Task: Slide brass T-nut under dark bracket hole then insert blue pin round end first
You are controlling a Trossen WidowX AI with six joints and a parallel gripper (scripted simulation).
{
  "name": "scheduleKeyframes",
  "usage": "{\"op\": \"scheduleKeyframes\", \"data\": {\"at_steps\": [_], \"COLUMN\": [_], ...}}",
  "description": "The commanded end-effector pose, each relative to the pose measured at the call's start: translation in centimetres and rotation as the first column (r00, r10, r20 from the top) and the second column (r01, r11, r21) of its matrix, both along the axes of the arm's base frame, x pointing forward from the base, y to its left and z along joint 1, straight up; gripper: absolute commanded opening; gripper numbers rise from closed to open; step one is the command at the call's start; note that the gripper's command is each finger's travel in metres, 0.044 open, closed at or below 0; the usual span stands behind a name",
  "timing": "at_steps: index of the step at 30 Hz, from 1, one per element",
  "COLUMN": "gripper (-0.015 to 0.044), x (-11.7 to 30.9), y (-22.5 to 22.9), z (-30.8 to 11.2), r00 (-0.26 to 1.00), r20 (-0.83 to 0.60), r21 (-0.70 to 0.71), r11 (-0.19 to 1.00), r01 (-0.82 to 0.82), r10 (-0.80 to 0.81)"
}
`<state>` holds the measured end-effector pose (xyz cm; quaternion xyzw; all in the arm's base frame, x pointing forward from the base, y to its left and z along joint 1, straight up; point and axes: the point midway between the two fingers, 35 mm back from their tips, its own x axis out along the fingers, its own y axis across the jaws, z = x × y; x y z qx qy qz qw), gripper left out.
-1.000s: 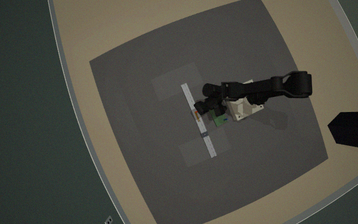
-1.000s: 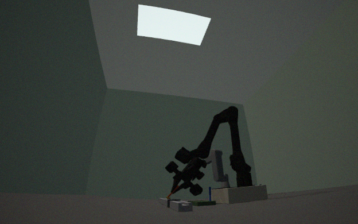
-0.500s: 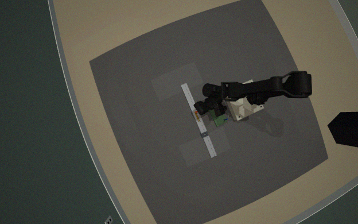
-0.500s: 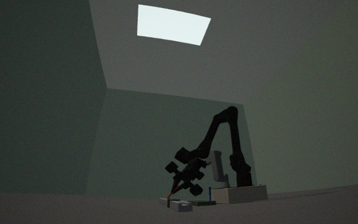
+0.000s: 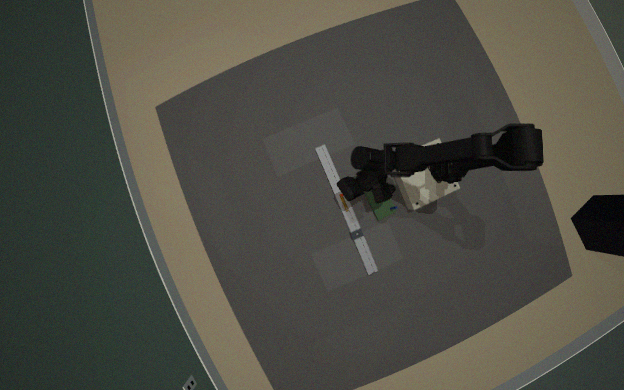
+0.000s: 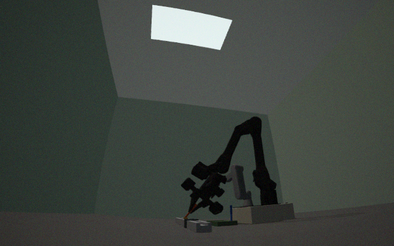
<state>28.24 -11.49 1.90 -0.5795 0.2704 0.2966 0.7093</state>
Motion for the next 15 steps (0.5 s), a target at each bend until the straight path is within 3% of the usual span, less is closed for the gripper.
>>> {"op": "scheduleKeyframes", "data": {"at_steps": [1, 15], "gripper": [-0.015, -0.015], "x": [0.19, 0.36], "y": [-0.16, -0.23], "z": [0.14, 0.22], "r00": [1.0, 0.999], "r20": [-0.007, -0.038], "r21": [0.0, 0.007], "r11": [1.0, 1.0], "r01": [0.005, 0.005], "r10": [-0.005, -0.005]}}
